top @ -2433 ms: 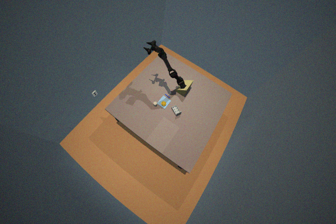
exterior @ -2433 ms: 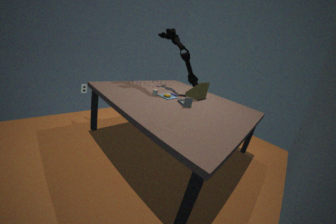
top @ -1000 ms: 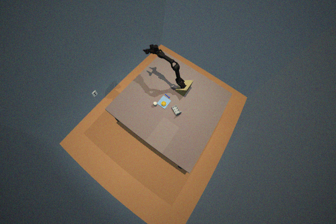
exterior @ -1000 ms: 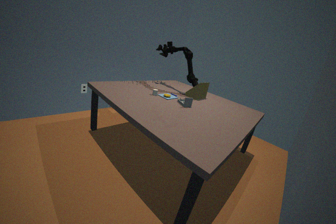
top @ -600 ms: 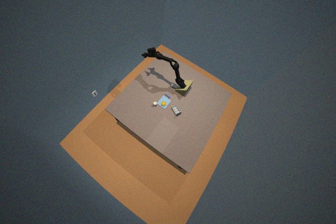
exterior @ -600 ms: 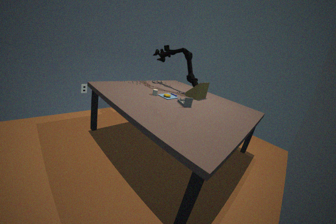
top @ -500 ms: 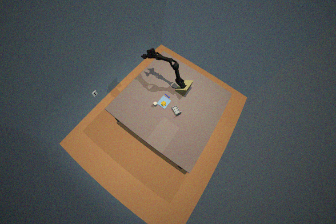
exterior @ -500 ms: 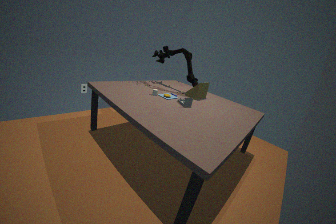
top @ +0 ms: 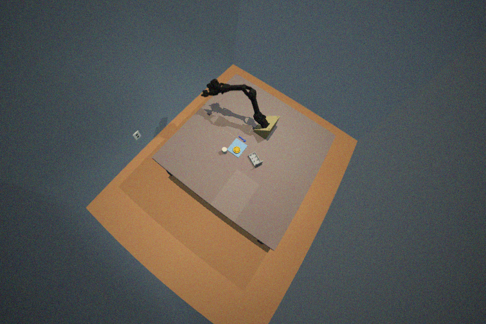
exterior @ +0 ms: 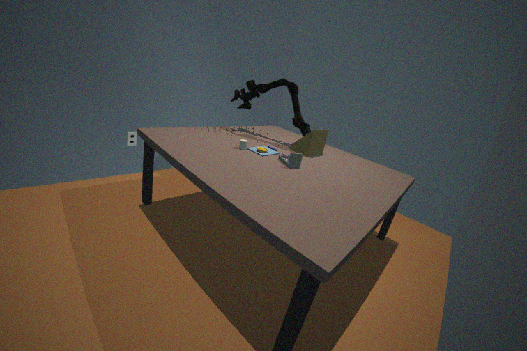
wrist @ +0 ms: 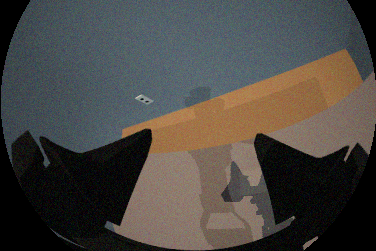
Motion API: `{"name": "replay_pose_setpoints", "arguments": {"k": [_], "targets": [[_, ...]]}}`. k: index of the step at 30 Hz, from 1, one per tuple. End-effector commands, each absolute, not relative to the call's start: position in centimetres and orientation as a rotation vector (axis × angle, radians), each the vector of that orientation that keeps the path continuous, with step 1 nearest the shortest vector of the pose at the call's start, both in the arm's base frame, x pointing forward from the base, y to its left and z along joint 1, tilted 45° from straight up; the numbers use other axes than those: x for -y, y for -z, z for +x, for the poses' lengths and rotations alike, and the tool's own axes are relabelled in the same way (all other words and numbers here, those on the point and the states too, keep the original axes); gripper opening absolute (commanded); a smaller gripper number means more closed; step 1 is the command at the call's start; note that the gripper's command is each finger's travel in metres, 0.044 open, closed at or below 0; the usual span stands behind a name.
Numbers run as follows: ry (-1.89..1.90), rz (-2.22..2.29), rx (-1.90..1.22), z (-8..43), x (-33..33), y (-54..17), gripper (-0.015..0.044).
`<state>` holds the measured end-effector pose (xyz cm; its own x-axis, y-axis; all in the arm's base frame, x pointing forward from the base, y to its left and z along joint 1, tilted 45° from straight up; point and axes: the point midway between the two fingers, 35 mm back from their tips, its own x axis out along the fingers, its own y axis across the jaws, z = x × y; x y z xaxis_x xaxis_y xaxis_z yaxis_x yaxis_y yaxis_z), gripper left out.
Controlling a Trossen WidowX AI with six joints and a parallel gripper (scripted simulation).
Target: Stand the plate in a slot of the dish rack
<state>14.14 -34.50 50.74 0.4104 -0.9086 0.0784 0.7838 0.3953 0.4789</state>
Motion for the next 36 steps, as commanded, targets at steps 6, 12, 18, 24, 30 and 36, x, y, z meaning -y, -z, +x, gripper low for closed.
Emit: {"name": "replay_pose_setpoints", "arguments": {"k": [6,12,18,24,30,36], "targets": [[1.074,0.473,0.167,20.1,35.0,-44.9,0.0400],[1.058,0.487,0.028,23.5,34.5,-41.2,0.0400],[1.036,0.479,-0.133,27.0,33.2,-37.0,0.0400],[1.010,0.454,-0.295,30.0,31.3,-32.8,0.0400],[0.979,0.411,-0.455,32.4,28.9,-28.7,0.0400],[0.941,0.341,-0.617,34.3,26.0,-24.7,0.0400]]}}
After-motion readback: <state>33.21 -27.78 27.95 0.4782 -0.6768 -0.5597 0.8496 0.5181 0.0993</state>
